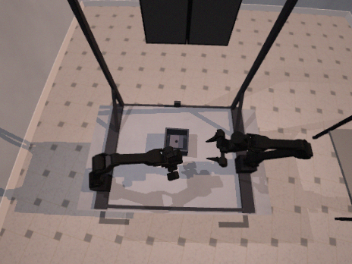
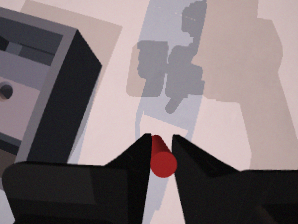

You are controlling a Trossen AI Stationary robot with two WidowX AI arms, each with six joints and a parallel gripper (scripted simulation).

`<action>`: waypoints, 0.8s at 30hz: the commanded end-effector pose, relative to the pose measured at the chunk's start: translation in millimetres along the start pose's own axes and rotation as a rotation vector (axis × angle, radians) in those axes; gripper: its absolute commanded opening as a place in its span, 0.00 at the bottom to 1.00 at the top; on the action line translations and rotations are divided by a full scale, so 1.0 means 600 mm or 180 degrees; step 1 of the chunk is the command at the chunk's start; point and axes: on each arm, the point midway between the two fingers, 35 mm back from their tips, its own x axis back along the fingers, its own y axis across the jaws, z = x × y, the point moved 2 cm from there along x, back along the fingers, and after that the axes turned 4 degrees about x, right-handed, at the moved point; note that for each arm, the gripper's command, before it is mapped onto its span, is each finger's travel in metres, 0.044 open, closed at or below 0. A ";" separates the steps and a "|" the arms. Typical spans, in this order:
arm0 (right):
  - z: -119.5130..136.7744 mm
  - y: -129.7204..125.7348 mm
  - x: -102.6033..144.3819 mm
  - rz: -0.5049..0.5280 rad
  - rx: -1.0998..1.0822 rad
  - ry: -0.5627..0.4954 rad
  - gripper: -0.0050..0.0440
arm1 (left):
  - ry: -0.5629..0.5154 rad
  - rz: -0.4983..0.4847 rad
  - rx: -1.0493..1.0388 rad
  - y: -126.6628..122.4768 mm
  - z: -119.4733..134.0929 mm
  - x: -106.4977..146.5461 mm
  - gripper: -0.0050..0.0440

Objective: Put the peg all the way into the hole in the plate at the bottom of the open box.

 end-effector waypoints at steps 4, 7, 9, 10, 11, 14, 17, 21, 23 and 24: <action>-0.089 0.035 0.041 0.0052 -0.0017 -0.0172 0.15 | -0.0030 0.0345 -0.0191 -0.052 -0.002 0.068 1.00; -0.121 0.092 0.057 -0.0013 -0.0001 -0.0242 0.15 | -0.0013 0.0527 -0.0299 -0.070 0.007 0.100 1.00; -0.132 0.149 0.062 -0.0086 0.0033 -0.0255 0.15 | -0.0003 0.0638 -0.0365 -0.078 0.014 0.119 1.00; -0.135 0.169 0.062 -0.0097 0.0056 -0.0244 0.15 | 0.0001 0.0681 -0.0391 -0.081 0.017 0.127 1.00; -0.137 0.186 0.061 -0.0096 0.0080 -0.0232 0.15 | 0.0004 0.0717 -0.0412 -0.083 0.019 0.133 1.00; -0.142 0.225 0.054 -0.0055 0.0114 -0.0183 0.15 | 0.0011 0.0792 -0.0457 -0.086 0.024 0.146 1.00; -0.143 0.235 0.049 -0.0047 0.0101 -0.0162 0.15 | 0.0023 0.0801 -0.0467 -0.087 0.026 0.147 1.00; -0.142 0.265 0.033 -0.0077 0.0031 -0.0060 0.15 | 0.0046 0.0811 -0.0482 -0.087 0.031 0.147 1.00; -0.136 0.277 0.022 -0.0083 0.0001 0.0021 0.15 | 0.0050 0.0812 -0.0483 -0.088 0.031 0.147 1.00; -0.134 0.280 0.018 -0.0084 -0.0007 0.0048 0.15 | 0.0053 0.0811 -0.0484 -0.088 0.031 0.147 1.00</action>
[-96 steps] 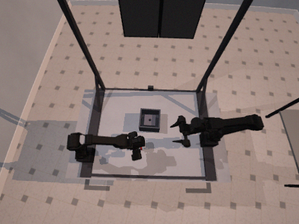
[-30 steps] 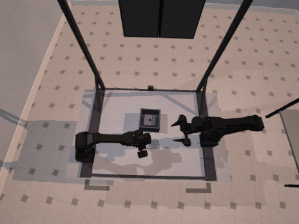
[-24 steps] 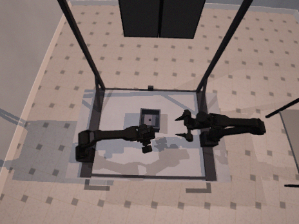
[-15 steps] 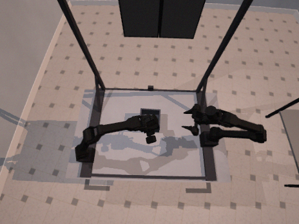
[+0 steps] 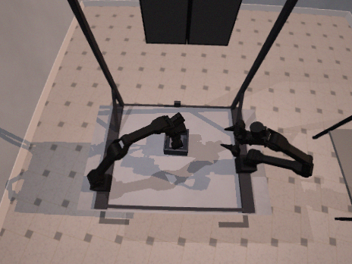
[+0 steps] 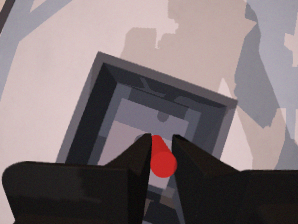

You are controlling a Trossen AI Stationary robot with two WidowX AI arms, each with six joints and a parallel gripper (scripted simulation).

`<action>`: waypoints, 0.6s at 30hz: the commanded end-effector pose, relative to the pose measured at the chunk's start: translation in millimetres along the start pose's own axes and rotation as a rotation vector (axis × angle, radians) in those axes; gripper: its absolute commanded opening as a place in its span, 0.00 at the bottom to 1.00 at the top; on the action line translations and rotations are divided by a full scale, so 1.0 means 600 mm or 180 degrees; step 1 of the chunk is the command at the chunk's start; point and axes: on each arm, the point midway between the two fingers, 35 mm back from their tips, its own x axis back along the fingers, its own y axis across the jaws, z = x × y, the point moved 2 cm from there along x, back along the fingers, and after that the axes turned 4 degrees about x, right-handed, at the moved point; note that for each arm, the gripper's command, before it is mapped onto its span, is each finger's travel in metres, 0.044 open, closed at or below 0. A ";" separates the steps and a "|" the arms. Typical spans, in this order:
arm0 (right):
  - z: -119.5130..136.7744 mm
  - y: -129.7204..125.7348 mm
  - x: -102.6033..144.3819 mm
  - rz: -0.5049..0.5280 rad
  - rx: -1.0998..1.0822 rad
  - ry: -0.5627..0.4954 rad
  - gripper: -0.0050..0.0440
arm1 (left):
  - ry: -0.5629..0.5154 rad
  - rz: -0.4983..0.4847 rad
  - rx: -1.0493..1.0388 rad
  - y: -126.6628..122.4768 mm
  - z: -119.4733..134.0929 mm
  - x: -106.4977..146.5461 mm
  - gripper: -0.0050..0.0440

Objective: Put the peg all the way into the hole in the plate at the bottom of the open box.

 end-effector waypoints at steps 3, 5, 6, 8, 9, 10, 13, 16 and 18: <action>0.002 0.024 -0.006 -0.0011 -0.0057 0.0119 0.15 | -0.0023 0.0010 0.0001 -0.001 -0.005 0.004 1.00; 0.004 0.025 -0.009 -0.0010 -0.0059 0.0143 0.15 | -0.0023 0.0010 0.0001 -0.001 -0.005 0.004 1.00; 0.005 0.025 -0.010 -0.0009 -0.0062 0.0147 0.15 | -0.0023 0.0010 0.0001 -0.001 -0.005 0.004 1.00; 0.004 0.022 -0.011 -0.0006 -0.0071 0.0148 0.15 | -0.0023 0.0010 0.0001 -0.001 -0.005 0.004 1.00; 0.004 0.022 -0.011 -0.0006 -0.0071 0.0148 0.15 | -0.0023 0.0010 0.0001 -0.001 -0.005 0.004 1.00; 0.004 0.022 -0.011 -0.0006 -0.0071 0.0148 0.15 | -0.0023 0.0010 0.0001 -0.001 -0.005 0.004 1.00; 0.002 0.024 -0.015 -0.0013 -0.0062 0.0123 0.15 | -0.0023 0.0010 0.0001 -0.001 -0.005 0.004 1.00; 0.007 0.023 -0.018 -0.0012 -0.0061 0.0126 0.15 | -0.0023 0.0010 0.0001 -0.001 -0.005 0.004 1.00; 0.008 0.023 -0.022 -0.0014 -0.0062 0.0118 0.15 | -0.0023 0.0010 0.0001 -0.001 -0.005 0.004 1.00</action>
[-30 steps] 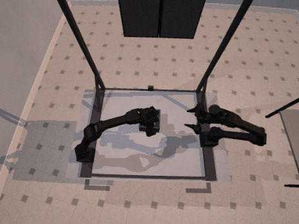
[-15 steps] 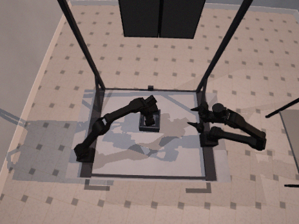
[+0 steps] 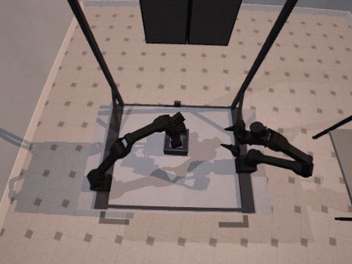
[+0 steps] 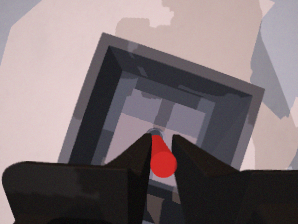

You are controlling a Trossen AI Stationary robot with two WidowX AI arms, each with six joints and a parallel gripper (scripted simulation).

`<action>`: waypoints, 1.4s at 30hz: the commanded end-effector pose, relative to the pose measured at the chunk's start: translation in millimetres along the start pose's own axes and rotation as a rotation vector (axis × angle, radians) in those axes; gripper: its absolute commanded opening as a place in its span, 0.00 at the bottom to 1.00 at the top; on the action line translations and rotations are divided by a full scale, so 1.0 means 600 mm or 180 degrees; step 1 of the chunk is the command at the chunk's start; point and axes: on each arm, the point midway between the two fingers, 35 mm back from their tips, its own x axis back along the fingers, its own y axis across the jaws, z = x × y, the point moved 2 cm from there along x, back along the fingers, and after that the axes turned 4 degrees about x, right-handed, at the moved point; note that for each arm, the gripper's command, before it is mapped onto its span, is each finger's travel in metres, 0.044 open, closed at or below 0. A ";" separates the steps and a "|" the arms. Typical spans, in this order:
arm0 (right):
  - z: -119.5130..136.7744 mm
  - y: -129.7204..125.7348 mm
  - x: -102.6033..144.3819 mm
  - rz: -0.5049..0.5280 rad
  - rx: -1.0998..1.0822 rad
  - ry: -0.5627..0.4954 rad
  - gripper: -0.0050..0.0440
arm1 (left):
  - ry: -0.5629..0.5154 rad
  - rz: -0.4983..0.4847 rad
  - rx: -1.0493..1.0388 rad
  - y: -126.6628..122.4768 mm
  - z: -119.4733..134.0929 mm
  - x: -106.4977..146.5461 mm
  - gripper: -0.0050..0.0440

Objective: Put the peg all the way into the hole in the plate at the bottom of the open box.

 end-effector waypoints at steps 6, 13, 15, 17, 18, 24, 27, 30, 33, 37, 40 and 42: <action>-0.007 -0.001 0.017 -0.0039 -0.0025 -0.0108 0.15 | -0.0030 0.0007 0.0005 -0.001 -0.005 0.004 1.00; -0.011 0.000 0.015 -0.0044 -0.0026 -0.0125 0.15 | -0.0030 0.0007 0.0005 -0.001 -0.005 0.004 1.00; -0.012 0.000 0.013 -0.0044 -0.0025 -0.0124 0.15 | -0.0030 0.0007 0.0005 -0.001 -0.005 0.004 1.00; -0.007 0.000 0.006 -0.0036 -0.0021 -0.0093 0.15 | -0.0030 0.0007 0.0005 -0.001 -0.005 0.004 1.00; -0.004 -0.001 0.004 -0.0032 -0.0018 -0.0076 0.15 | -0.0030 0.0007 0.0005 -0.001 -0.005 0.004 1.00; -0.006 -0.005 0.011 -0.0042 -0.0033 -0.0130 0.15 | -0.0030 0.0007 0.0005 -0.001 -0.005 0.004 1.00; 0.001 -0.001 -0.010 -0.0027 -0.0019 -0.0064 0.15 | -0.0030 0.0007 0.0005 -0.001 -0.005 0.004 1.00; 0.002 0.001 -0.012 -0.0033 -0.0023 -0.0085 0.15 | -0.0030 0.0007 0.0005 -0.001 -0.005 0.004 1.00; 0.003 0.002 -0.011 -0.0045 -0.0028 -0.0130 0.15 | -0.0030 0.0007 0.0005 -0.001 -0.005 0.004 1.00; 0.017 0.004 -0.051 -0.0022 -0.0016 -0.0041 0.15 | -0.0030 0.0007 0.0005 -0.001 -0.005 0.004 1.00; 0.024 0.005 -0.071 -0.0010 -0.0011 -0.0015 0.15 | -0.0030 0.0007 0.0005 -0.001 -0.005 0.004 1.00; 0.026 0.005 -0.076 -0.0010 -0.0010 -0.0015 0.15 | -0.0030 0.0007 0.0005 -0.001 -0.005 0.004 1.00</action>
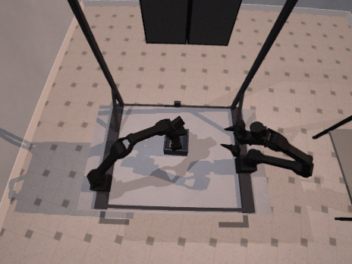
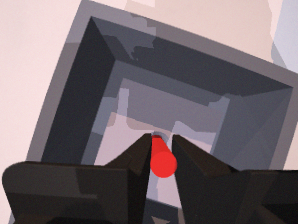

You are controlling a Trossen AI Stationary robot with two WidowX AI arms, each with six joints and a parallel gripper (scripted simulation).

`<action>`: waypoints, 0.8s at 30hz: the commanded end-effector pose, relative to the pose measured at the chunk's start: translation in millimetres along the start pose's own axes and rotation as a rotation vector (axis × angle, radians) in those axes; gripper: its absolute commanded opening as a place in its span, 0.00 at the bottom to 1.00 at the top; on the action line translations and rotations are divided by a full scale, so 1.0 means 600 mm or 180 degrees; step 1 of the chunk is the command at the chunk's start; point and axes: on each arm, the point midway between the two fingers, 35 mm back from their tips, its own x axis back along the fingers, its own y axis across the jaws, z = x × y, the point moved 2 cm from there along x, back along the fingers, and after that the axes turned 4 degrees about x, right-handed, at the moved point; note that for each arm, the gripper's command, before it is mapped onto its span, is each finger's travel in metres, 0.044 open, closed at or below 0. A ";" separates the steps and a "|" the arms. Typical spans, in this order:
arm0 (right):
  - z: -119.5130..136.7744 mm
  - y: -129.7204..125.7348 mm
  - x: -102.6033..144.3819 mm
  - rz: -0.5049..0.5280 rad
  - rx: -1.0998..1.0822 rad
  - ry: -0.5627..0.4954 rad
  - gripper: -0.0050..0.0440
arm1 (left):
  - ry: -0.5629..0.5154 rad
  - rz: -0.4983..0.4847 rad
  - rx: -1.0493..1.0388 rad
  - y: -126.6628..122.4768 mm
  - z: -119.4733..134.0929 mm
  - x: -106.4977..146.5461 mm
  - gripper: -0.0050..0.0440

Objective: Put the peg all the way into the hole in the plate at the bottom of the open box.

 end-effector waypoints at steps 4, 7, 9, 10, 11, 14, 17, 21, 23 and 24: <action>0.002 0.004 -0.014 -0.0016 -0.0006 -0.0038 0.15 | -0.0030 0.0007 0.0005 -0.001 -0.005 0.004 1.00; -0.007 0.006 0.007 -0.0018 -0.0009 -0.0201 0.15 | -0.0030 0.0007 0.0005 -0.001 -0.005 0.004 1.00; -0.002 0.006 -0.003 -0.0011 -0.0008 -0.0216 0.15 | -0.0030 0.0007 0.0005 -0.001 -0.005 0.004 1.00; 0.000 0.006 -0.007 -0.0011 -0.0007 -0.0217 0.15 | -0.0030 0.0007 0.0005 -0.001 -0.005 0.004 1.00; 0.008 0.005 -0.025 0.0006 -0.0002 -0.0159 0.15 | -0.0030 0.0007 0.0005 -0.001 -0.005 0.004 1.00; 0.006 0.002 -0.024 -0.0010 -0.0011 -0.0191 0.15 | -0.0030 0.0007 0.0005 -0.001 -0.005 0.004 1.00; 0.012 0.003 -0.036 -0.0003 -0.0006 -0.0155 0.15 | -0.0030 0.0007 0.0005 -0.001 -0.005 0.004 1.00; 0.015 0.003 -0.039 -0.0004 -0.0005 -0.0155 0.15 | -0.0030 0.0007 0.0005 -0.001 -0.005 0.004 1.00; 0.016 0.002 -0.040 -0.0004 -0.0005 -0.0155 0.15 | -0.0030 0.0007 0.0005 -0.001 -0.005 0.004 1.00; 0.017 0.002 -0.041 -0.0004 -0.0005 -0.0155 0.15 | -0.0030 0.0007 0.0005 -0.001 -0.005 0.004 1.00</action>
